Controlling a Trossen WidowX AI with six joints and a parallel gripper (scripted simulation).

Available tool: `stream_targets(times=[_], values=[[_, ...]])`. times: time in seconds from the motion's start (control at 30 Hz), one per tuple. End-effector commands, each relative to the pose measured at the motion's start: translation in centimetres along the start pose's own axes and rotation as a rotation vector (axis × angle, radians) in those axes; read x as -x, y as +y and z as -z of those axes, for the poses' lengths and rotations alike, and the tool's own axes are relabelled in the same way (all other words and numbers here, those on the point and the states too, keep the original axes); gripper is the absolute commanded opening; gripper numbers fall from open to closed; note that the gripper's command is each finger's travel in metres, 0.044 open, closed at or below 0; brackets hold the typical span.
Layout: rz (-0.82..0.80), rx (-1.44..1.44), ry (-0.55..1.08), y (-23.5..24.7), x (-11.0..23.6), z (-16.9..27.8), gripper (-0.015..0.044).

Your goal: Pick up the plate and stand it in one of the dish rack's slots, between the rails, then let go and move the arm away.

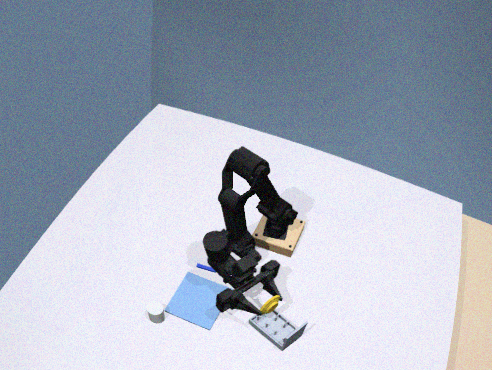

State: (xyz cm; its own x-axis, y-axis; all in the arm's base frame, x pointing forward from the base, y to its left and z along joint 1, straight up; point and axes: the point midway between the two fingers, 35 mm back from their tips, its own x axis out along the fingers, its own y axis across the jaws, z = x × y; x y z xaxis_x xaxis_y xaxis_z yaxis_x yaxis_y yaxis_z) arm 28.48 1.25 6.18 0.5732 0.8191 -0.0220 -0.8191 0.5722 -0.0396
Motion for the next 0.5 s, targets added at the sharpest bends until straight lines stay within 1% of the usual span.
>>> stream_targets(times=[0.0,0.27,0.37,0.47], values=[[-0.001,-0.004,0.008,0.1,-0.3,1.4,0.0000],[-0.003,-0.004,0.014,0.2,-0.4,2.3,0.0000],[-0.006,-0.004,0.019,0.2,-0.4,4.0,0.0000],[-0.006,-0.004,0.020,0.2,-0.4,4.2,0.0000]])
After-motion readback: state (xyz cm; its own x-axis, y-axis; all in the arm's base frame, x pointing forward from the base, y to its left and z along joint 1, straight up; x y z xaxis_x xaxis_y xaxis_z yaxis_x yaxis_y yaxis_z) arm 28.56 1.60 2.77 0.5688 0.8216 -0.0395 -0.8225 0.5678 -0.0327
